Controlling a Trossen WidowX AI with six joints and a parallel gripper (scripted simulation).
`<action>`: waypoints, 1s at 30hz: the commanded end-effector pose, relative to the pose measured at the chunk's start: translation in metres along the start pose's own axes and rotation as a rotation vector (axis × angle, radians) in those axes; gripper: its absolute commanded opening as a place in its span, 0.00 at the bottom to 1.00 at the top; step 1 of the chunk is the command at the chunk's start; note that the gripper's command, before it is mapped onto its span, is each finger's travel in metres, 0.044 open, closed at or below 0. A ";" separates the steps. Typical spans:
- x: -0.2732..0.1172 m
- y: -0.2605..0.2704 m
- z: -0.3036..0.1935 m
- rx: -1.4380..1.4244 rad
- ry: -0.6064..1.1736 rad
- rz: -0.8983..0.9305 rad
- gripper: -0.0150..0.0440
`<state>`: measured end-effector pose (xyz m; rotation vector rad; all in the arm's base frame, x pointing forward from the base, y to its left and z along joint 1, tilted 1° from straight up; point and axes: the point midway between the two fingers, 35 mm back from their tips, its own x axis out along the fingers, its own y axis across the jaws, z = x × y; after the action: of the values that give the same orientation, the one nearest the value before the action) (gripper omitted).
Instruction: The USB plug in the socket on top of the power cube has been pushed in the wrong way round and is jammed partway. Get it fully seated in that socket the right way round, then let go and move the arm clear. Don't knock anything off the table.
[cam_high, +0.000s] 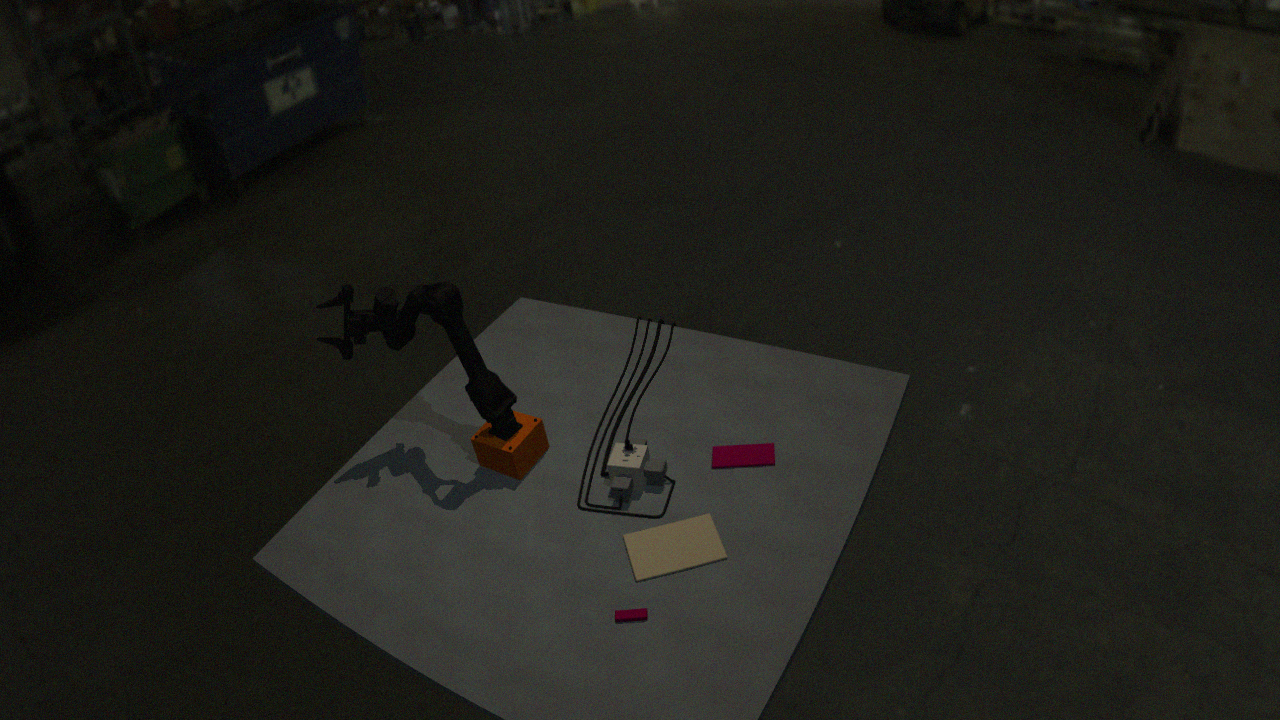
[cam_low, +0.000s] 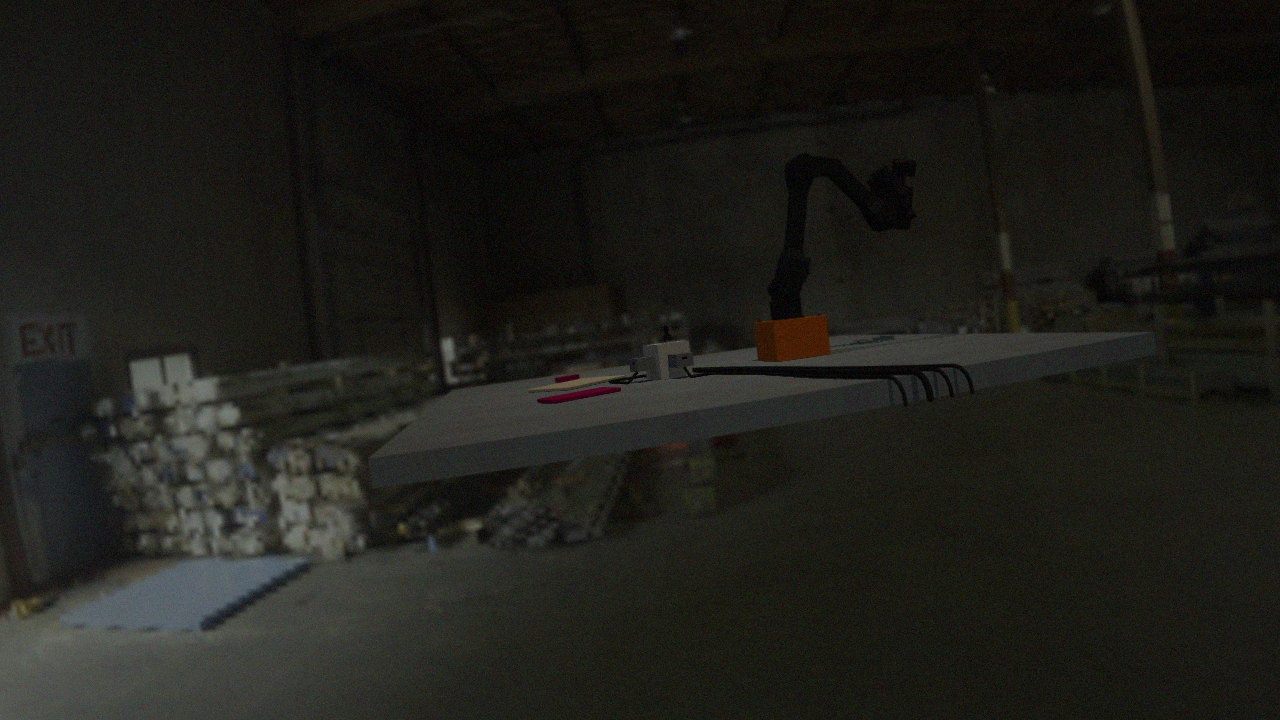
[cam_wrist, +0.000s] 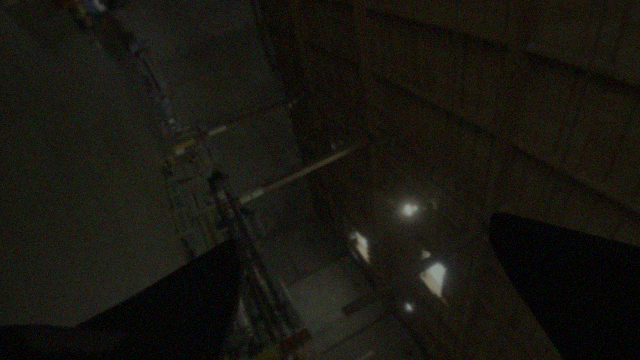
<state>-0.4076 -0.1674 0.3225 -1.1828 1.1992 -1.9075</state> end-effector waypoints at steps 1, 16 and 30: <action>0.002 0.002 0.002 0.011 -0.004 0.003 0.98; 0.107 0.110 0.189 0.639 -0.241 0.318 1.00; 0.091 0.181 0.399 1.058 -0.375 0.765 1.00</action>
<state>-0.1380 -0.4548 0.2826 -0.4996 0.2926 -1.3888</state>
